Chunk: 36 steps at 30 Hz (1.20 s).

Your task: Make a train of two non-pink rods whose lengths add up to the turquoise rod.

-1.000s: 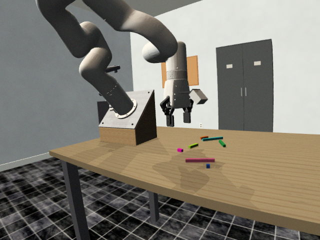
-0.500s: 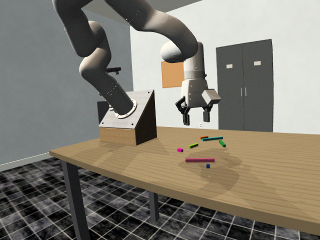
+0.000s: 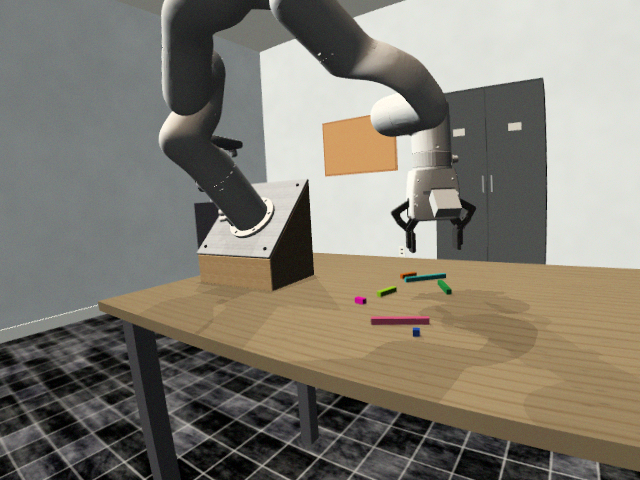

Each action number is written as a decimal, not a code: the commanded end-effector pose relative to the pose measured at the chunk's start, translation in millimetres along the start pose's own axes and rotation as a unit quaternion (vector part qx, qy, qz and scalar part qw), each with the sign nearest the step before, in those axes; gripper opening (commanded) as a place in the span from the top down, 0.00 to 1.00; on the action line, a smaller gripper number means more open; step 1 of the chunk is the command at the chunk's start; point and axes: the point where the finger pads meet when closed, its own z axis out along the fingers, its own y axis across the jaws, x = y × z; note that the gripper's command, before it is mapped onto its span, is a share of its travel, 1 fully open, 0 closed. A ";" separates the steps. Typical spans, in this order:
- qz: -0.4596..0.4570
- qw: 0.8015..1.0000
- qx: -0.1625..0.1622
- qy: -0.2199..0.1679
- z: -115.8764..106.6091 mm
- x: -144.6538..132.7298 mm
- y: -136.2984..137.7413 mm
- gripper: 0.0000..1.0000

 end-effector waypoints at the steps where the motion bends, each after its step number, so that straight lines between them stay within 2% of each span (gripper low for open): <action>1: 0.047 0.999 -0.004 0.007 5.4 -9.7 -20.7 0.00; 2: 0.048 0.999 -0.004 0.007 5.4 -9.8 -20.8 0.00; 3: 0.048 0.999 -0.004 0.007 5.4 -9.8 -20.8 0.76; 36: 0.048 0.999 -0.004 0.007 5.4 -9.8 -20.8 0.76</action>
